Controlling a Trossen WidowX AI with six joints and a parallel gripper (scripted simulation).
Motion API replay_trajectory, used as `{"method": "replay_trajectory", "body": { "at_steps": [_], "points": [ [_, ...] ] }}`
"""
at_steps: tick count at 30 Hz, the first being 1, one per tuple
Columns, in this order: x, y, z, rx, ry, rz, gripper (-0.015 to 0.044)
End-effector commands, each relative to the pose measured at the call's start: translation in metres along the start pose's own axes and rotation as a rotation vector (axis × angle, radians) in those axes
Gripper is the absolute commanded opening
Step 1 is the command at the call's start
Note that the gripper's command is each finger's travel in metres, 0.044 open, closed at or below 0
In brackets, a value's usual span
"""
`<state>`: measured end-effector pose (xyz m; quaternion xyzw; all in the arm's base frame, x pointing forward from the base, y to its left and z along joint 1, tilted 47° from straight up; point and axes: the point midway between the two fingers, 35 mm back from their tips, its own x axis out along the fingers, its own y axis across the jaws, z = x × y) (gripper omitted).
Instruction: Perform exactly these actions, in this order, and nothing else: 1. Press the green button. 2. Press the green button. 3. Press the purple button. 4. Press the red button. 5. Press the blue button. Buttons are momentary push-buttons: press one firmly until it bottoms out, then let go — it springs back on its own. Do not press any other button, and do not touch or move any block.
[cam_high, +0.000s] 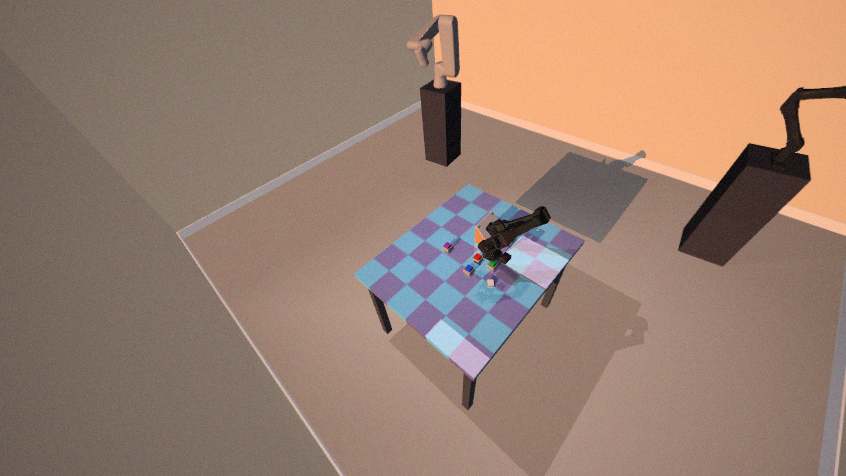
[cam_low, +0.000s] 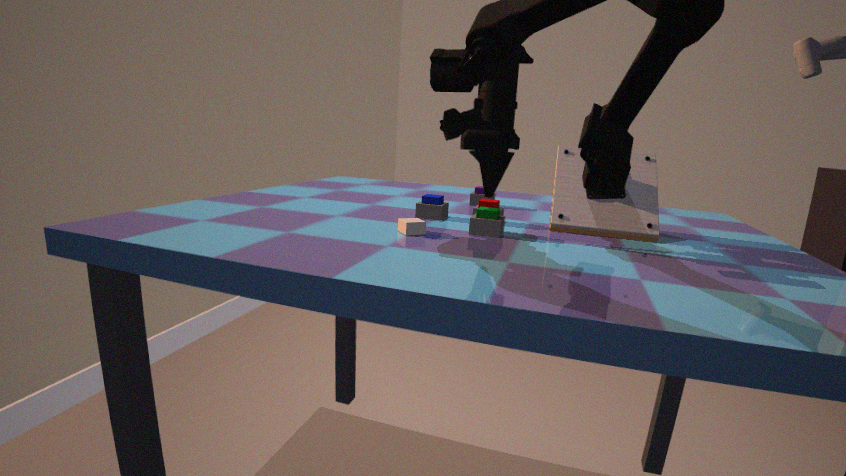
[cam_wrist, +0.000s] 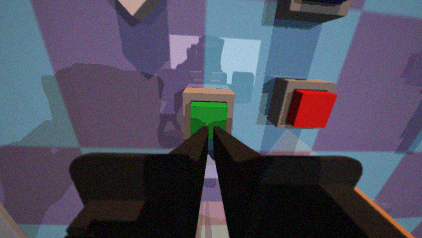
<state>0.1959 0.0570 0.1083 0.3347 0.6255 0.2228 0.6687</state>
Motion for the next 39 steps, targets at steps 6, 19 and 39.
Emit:
{"method": "replay_trajectory", "body": {
  "at_steps": [6,19,39],
  "points": [
    [0.015,0.000,-0.001,0.004,0.002,0.006,0.0020],
    [0.028,0.001,-0.002,0.004,0.002,0.009,0.0020],
    [-0.007,0.001,-0.001,0.004,0.003,0.007,0.0020]
  ]
}}
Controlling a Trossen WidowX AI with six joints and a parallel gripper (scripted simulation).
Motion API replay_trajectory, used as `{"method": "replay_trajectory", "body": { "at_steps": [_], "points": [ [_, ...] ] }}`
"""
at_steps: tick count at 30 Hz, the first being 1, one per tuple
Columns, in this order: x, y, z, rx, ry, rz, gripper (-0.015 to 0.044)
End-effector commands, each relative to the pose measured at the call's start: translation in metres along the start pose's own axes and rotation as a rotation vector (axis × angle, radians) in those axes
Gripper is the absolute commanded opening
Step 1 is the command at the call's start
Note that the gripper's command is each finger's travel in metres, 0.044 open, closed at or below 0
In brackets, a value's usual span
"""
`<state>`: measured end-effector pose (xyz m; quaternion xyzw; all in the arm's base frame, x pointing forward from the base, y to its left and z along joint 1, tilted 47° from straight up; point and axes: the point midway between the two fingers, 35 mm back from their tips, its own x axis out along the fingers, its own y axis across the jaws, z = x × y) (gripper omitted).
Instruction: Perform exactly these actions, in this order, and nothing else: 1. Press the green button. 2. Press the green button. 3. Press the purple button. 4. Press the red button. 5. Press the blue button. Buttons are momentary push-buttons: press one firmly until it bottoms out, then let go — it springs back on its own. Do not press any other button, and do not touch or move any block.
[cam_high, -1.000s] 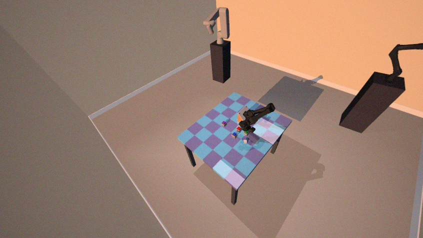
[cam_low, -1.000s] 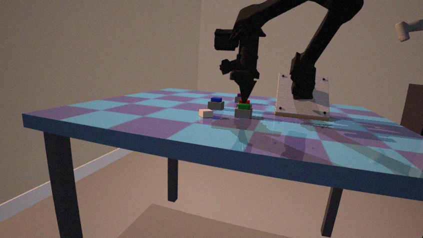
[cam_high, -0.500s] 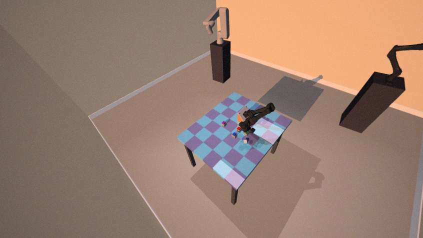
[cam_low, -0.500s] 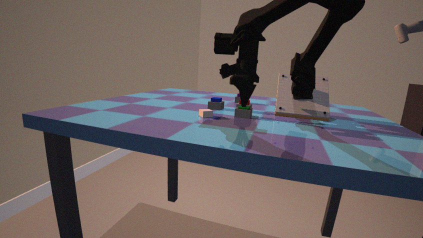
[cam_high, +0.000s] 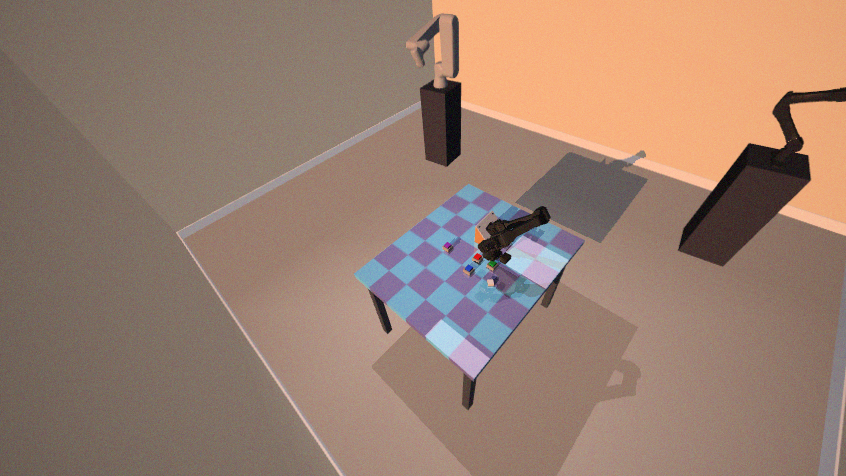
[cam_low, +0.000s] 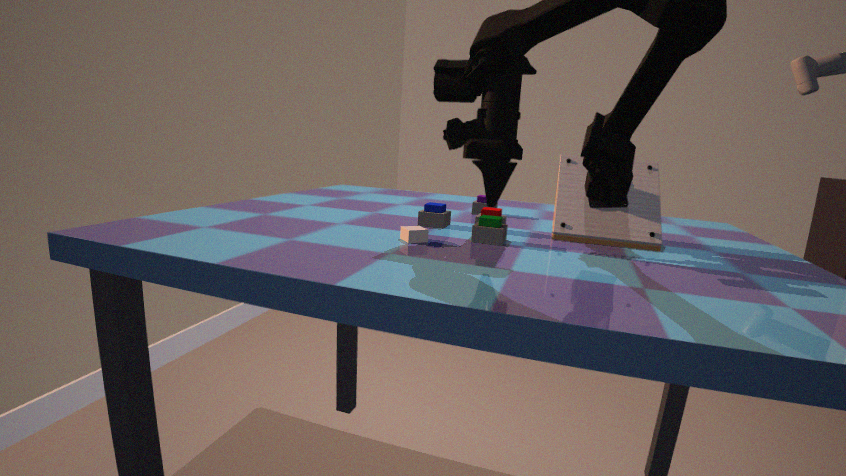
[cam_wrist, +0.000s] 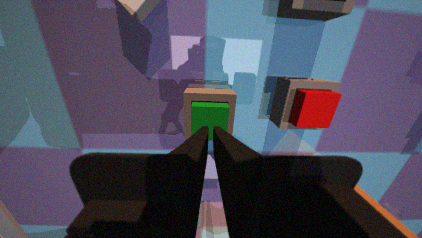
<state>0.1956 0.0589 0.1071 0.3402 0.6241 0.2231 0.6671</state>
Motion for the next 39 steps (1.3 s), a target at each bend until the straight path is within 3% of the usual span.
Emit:
{"method": "replay_trajectory", "body": {
  "at_steps": [1,25,39],
  "points": [
    [-0.009,0.000,-0.001,-0.003,0.005,-0.002,0.0020],
    [0.025,0.001,-0.001,-0.004,0.004,0.000,0.0020],
    [0.026,0.001,-0.001,-0.004,0.004,0.000,0.0020]
  ]
}}
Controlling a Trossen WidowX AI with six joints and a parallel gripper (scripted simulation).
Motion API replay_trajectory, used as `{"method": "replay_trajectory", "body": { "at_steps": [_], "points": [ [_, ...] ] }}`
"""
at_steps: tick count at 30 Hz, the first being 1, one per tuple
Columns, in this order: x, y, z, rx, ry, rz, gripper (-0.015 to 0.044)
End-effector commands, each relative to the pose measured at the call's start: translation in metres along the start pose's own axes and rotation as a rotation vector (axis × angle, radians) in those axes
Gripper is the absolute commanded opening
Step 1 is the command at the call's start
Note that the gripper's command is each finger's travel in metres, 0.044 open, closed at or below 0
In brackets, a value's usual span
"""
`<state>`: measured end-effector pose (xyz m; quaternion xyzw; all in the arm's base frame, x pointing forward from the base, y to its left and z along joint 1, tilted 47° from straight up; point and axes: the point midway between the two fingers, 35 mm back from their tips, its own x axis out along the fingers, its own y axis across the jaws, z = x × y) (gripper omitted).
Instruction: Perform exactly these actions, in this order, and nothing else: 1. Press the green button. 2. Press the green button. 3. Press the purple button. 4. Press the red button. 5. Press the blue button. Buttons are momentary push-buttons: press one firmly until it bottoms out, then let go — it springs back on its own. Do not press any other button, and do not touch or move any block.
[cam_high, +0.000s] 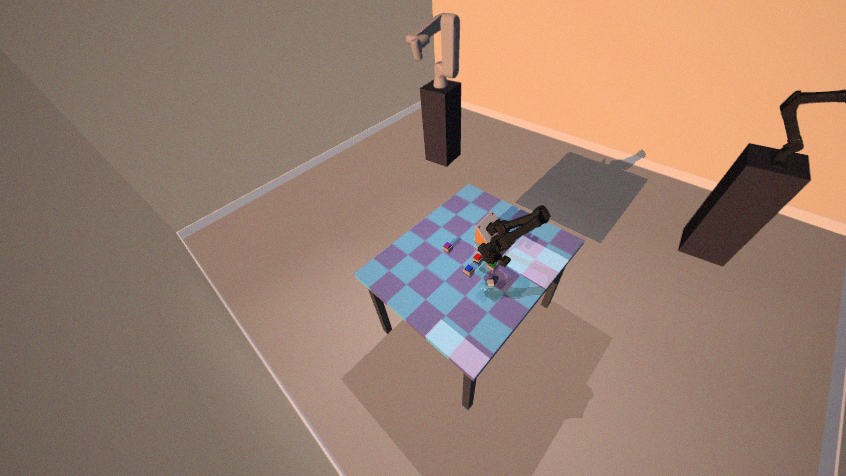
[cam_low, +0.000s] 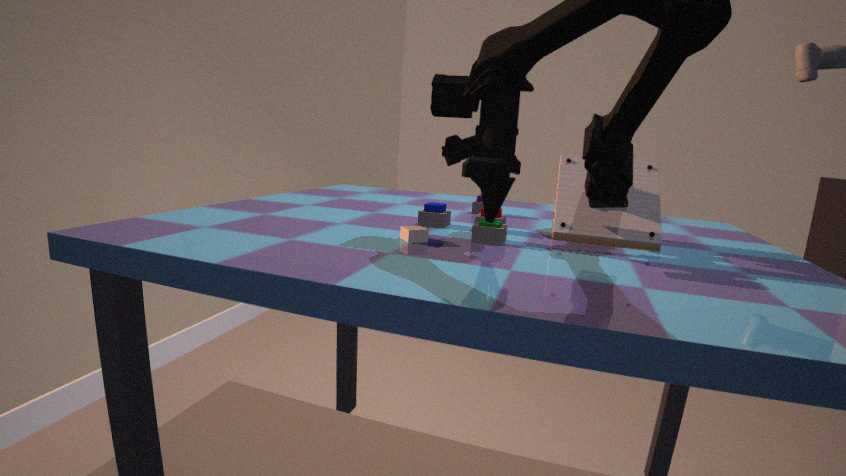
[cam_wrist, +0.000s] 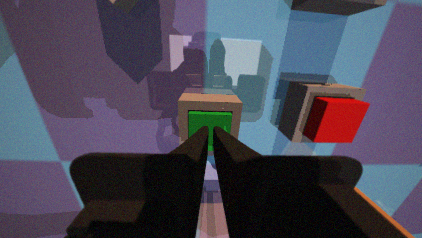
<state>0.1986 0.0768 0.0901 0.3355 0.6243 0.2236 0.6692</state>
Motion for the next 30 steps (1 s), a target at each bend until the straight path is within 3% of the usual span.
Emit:
{"method": "replay_trajectory", "body": {
  "at_steps": [1,13,19,24,30],
  "points": [
    [0.001,0.001,-0.001,0.005,0.004,0.006,0.0020],
    [-0.036,0.000,-0.001,0.005,0.005,0.003,0.0020],
    [-0.093,-0.001,0.000,0.007,0.006,0.001,0.0020],
    [-0.096,-0.002,0.001,0.007,0.006,0.001,0.0020],
    [-0.109,-0.058,0.040,0.010,0.000,-0.020,0.0020]
  ]
}}
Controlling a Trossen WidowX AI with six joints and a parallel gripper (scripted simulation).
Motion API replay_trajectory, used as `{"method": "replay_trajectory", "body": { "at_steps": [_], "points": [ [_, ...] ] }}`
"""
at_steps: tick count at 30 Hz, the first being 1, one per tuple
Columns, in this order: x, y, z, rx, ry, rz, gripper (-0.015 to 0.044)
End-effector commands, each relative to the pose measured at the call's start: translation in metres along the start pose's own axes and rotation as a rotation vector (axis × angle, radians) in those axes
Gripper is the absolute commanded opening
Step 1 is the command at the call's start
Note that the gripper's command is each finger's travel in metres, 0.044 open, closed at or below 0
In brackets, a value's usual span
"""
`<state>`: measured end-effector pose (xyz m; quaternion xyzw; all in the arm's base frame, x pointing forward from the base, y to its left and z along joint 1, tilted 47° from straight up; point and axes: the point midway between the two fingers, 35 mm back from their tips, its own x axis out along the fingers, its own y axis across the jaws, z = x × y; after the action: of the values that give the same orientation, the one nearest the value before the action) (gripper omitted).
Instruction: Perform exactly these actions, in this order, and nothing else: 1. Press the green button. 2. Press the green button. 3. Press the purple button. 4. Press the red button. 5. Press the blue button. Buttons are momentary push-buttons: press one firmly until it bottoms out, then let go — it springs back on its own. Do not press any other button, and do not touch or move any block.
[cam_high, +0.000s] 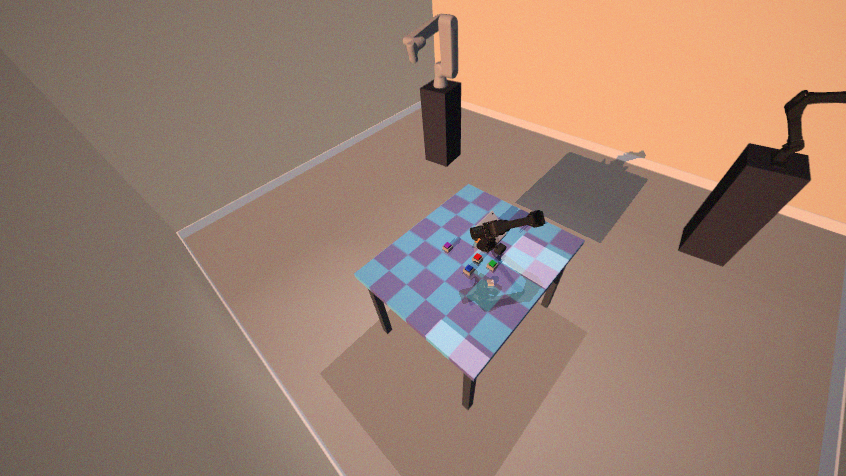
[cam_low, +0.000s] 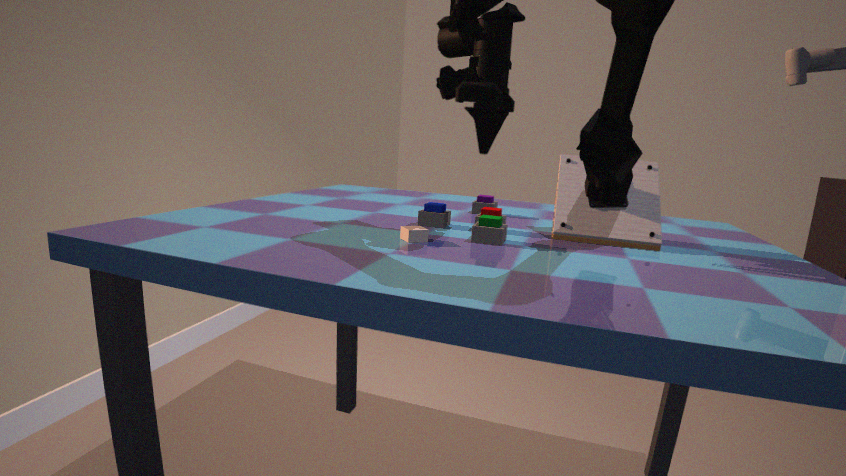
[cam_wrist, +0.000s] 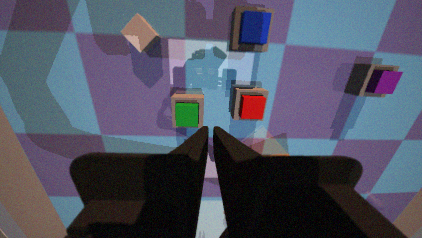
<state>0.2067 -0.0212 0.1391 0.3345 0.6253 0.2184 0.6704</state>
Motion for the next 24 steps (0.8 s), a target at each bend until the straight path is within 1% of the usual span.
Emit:
{"method": "replay_trajectory", "body": {
  "at_steps": [1,8,16,18,22,24],
  "points": [
    [-0.007,-0.041,0.021,0.006,0.002,-0.013,0.0020],
    [-0.012,-0.136,0.047,0.005,0.002,-0.022,0.0020],
    [0.005,-0.252,0.038,-0.003,0.004,-0.008,0.0020],
    [0.007,-0.262,0.036,-0.004,0.004,-0.006,0.0020],
    [0.010,-0.262,0.036,-0.004,0.004,-0.006,0.0020],
    [0.031,-0.263,0.037,-0.004,0.003,-0.006,0.0020]
  ]
}}
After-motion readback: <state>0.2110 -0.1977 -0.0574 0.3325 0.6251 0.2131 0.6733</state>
